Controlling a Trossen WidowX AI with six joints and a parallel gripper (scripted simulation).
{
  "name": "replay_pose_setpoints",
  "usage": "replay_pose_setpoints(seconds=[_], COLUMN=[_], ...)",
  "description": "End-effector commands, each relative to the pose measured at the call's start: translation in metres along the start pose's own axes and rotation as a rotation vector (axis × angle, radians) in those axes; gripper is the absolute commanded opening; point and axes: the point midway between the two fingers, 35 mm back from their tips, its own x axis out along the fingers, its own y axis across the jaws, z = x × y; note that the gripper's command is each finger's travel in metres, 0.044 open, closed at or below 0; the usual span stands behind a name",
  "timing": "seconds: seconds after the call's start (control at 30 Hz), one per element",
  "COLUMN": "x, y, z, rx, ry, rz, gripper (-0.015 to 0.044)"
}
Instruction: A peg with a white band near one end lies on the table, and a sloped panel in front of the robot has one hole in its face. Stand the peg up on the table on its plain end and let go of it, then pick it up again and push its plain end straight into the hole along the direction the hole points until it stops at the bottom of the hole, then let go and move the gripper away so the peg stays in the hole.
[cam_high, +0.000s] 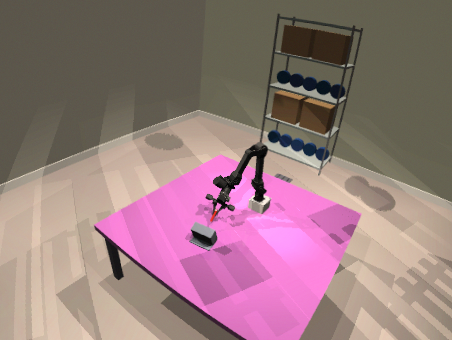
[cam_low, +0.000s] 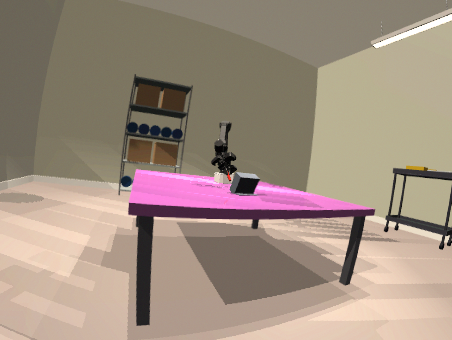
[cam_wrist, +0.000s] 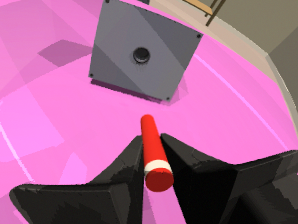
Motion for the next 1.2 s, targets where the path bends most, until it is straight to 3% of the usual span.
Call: replay_pose_setpoints(seconds=[0.0, 1.17], x=[0.0, 0.005], y=[0.003, 0.005], z=[0.0, 0.015], rx=[-0.005, -0.066], ry=[-0.026, -0.177], rz=[-0.003, -0.063], gripper=[0.0, 0.0])
